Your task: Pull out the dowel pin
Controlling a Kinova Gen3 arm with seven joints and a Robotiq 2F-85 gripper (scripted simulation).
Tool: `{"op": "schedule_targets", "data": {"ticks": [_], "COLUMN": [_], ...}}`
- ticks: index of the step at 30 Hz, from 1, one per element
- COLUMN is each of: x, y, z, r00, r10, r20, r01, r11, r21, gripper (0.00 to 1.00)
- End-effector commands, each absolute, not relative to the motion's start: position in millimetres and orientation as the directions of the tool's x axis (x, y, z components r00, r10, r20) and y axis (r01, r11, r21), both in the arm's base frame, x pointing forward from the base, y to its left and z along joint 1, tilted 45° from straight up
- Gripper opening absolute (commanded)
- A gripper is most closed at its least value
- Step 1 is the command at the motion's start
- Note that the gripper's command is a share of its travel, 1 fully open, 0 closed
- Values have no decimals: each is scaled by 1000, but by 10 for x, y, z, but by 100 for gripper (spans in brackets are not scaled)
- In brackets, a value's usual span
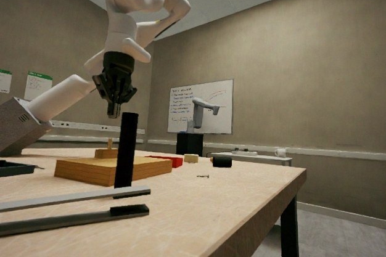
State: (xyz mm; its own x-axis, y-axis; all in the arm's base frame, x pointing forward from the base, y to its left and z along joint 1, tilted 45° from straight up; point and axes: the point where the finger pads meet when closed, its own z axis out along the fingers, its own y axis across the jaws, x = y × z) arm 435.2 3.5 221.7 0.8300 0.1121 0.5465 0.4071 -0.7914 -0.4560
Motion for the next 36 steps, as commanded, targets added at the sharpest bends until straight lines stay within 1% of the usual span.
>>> {"op": "schedule_targets", "data": {"ticks": [1, 36], "x": [4354, 4353], "y": [29, 29], "z": [2221, 2220], "r00": [830, 823], "r10": [111, 124], "r20": [547, 554], "r01": [407, 420], "r11": [-792, -790], "r21": [-455, -446], "gripper": [10, 10]}}
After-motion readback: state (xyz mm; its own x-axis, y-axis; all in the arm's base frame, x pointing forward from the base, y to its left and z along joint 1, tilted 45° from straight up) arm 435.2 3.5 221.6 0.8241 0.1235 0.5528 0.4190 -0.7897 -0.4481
